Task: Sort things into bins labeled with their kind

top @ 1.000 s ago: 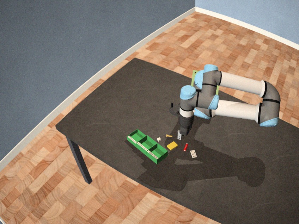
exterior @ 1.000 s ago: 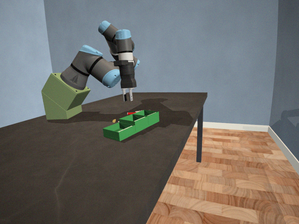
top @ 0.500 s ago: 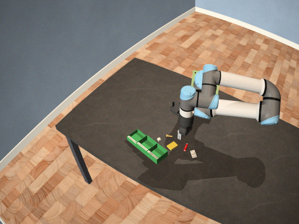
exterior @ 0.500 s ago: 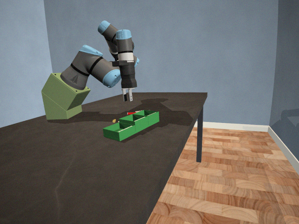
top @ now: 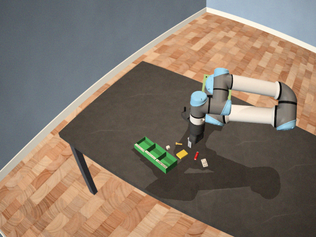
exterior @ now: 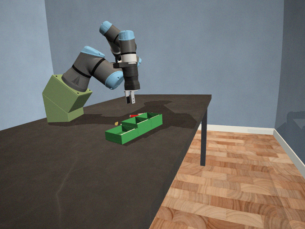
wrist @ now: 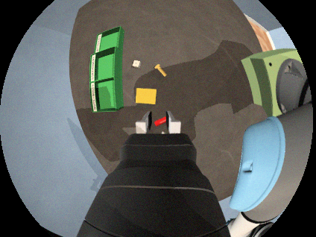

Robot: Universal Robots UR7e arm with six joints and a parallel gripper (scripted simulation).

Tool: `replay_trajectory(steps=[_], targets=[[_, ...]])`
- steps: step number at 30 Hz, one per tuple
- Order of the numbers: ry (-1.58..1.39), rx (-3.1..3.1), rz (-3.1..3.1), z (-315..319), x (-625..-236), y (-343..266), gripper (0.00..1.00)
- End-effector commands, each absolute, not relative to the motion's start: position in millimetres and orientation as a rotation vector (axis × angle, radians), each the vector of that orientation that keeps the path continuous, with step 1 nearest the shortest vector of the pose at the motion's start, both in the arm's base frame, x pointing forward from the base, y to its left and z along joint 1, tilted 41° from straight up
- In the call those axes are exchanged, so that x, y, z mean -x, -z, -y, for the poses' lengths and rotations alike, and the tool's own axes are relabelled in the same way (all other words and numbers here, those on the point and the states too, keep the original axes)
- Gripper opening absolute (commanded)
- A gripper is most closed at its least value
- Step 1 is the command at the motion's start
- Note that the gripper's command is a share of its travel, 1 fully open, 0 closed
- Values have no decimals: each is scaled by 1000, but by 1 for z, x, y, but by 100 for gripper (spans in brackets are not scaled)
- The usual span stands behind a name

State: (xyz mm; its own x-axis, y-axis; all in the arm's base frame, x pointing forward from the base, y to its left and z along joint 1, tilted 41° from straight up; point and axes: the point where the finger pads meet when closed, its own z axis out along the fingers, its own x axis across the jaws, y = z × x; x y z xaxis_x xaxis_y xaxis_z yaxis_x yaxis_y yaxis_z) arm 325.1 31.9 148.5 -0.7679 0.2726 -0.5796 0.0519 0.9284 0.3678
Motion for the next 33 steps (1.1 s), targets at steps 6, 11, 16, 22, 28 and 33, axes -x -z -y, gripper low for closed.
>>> replay_trajectory(steps=[6, 11, 16, 22, 28, 33], targets=[[-486, -487, -2450, -36, -324, -148, 60], [-499, -542, -2450, -36, -324, -148, 60], [-527, -611, -2434, -38, -324, -147, 60], [-551, -662, -2418, -40, -324, -147, 60], [-583, -762, -2400, -42, -323, -147, 60], [-589, -815, -2399, -42, -323, -147, 60]])
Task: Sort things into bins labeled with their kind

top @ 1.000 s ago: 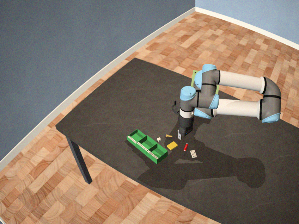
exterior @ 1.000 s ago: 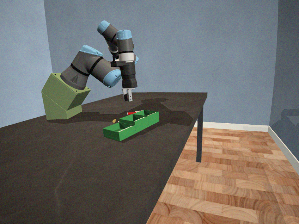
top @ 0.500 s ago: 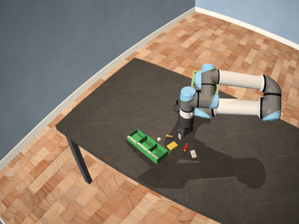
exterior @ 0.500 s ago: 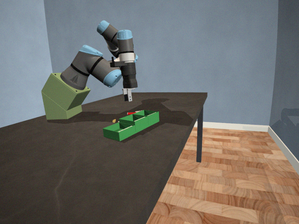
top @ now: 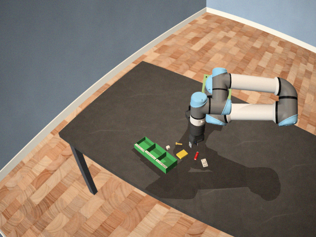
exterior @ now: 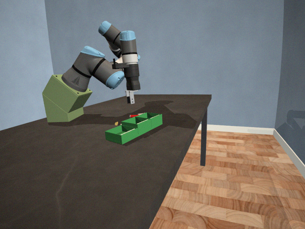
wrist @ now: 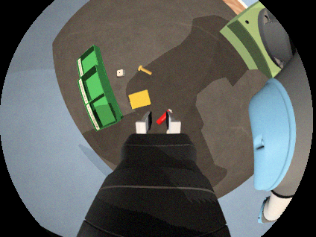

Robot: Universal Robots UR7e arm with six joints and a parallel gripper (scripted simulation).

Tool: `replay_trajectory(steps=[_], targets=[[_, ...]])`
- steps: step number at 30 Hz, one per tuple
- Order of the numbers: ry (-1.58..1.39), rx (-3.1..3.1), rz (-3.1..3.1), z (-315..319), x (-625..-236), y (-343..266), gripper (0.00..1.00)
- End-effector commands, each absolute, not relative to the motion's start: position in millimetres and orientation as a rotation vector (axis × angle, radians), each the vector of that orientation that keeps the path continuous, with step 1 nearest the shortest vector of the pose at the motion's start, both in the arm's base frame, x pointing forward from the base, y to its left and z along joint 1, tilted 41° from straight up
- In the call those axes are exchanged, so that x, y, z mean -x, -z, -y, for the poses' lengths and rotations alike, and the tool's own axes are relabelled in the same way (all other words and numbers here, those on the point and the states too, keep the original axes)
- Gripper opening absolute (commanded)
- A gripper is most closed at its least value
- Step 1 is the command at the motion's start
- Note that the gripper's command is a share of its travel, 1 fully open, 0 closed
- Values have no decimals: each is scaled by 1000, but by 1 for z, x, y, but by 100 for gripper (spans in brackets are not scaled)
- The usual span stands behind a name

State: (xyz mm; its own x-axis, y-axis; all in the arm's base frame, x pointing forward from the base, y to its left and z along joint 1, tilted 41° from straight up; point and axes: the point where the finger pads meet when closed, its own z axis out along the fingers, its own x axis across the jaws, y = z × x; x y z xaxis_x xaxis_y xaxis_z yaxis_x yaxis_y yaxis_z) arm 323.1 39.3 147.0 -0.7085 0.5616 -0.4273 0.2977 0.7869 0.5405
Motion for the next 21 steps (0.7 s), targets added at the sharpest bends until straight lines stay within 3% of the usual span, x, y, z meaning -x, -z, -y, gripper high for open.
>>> replay_trajectory(steps=[1, 21], targets=[[-606, -838, -2385, -44, -323, -147, 60], [-676, -1085, -2322, -49, -323, -147, 60]])
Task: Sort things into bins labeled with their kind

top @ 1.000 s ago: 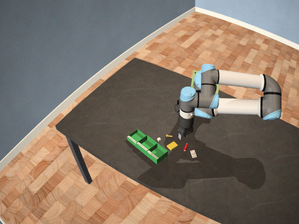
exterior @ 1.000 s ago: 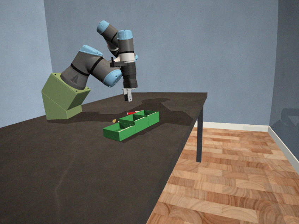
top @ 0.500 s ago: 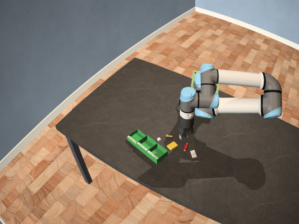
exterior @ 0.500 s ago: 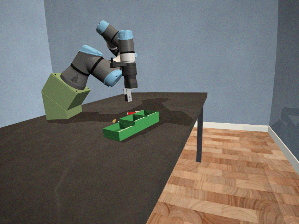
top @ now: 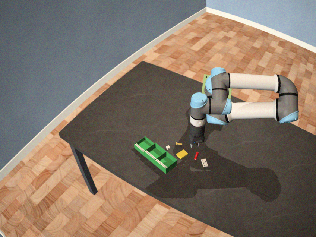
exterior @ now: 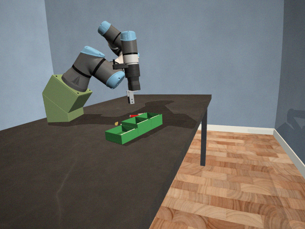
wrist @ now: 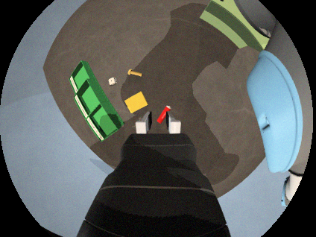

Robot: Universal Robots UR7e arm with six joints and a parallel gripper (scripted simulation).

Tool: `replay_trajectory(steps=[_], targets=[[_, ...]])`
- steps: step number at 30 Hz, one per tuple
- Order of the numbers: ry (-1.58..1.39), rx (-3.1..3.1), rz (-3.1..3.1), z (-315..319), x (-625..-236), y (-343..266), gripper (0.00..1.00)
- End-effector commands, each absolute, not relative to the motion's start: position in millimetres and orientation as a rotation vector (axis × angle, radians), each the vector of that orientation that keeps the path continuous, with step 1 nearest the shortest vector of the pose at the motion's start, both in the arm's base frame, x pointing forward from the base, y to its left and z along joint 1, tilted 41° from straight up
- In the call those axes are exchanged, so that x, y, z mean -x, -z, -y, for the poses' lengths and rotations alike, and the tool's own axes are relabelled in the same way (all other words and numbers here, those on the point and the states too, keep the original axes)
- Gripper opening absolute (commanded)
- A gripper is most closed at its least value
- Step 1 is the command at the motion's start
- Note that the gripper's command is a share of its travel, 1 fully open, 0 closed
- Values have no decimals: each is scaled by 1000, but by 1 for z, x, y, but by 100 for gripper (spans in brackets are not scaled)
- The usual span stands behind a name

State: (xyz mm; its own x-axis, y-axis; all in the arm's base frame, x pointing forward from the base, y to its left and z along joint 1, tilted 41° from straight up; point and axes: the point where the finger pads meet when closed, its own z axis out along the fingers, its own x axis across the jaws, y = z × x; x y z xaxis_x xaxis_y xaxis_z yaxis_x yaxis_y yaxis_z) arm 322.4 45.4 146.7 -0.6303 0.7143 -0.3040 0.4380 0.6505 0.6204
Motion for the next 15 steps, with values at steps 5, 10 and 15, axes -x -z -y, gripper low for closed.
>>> replay_trajectory(steps=[5, 10, 15], targets=[[-704, -1146, -2294, -51, -323, -147, 60], [-731, -1206, -2268, -54, -323, -147, 60], [-733, -1263, -2255, -54, -323, -147, 60]])
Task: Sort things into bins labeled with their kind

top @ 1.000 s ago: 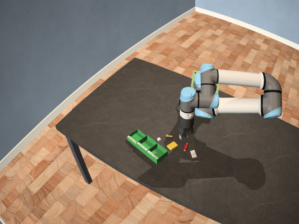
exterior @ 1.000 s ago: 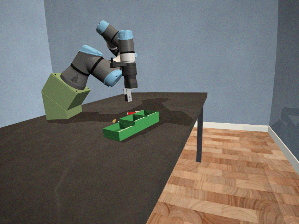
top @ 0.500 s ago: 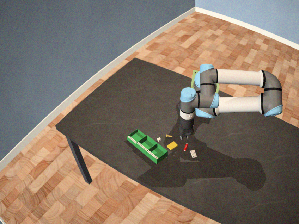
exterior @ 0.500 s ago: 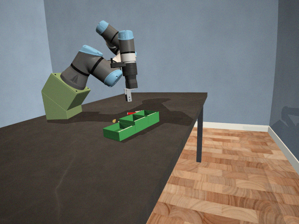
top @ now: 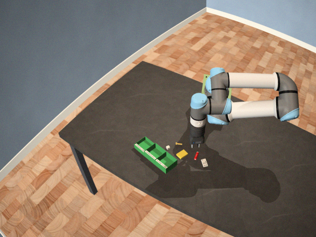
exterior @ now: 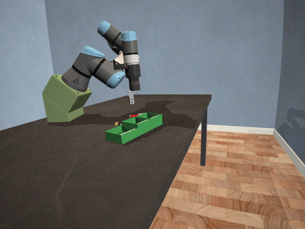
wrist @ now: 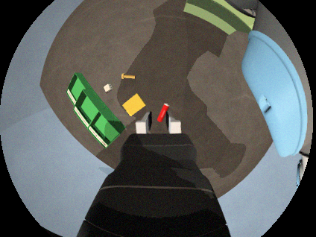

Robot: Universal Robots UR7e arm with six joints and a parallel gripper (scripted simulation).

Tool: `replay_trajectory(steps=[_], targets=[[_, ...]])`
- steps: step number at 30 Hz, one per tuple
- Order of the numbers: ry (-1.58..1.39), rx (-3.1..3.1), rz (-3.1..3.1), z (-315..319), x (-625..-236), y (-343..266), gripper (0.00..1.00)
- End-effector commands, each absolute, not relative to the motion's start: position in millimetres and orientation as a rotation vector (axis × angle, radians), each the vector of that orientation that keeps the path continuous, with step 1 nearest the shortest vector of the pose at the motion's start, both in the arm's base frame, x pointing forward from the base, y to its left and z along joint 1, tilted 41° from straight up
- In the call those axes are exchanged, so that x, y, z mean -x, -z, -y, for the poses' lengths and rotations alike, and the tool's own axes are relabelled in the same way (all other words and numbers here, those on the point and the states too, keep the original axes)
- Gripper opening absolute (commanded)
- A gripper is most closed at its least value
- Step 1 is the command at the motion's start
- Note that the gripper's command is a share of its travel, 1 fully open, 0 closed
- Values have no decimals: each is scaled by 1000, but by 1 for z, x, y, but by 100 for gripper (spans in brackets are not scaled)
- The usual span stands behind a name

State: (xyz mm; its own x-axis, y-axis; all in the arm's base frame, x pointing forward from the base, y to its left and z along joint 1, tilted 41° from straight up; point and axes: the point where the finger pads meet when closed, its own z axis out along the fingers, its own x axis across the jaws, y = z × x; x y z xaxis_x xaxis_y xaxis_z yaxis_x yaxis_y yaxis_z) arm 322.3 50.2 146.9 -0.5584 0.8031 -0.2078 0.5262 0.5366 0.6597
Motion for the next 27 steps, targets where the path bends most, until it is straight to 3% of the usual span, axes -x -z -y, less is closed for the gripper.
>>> replay_trajectory(steps=[1, 27], targets=[[-751, -1280, -2240, -57, -323, -148, 60], [-844, -1592, -2094, -68, -324, -150, 60]])
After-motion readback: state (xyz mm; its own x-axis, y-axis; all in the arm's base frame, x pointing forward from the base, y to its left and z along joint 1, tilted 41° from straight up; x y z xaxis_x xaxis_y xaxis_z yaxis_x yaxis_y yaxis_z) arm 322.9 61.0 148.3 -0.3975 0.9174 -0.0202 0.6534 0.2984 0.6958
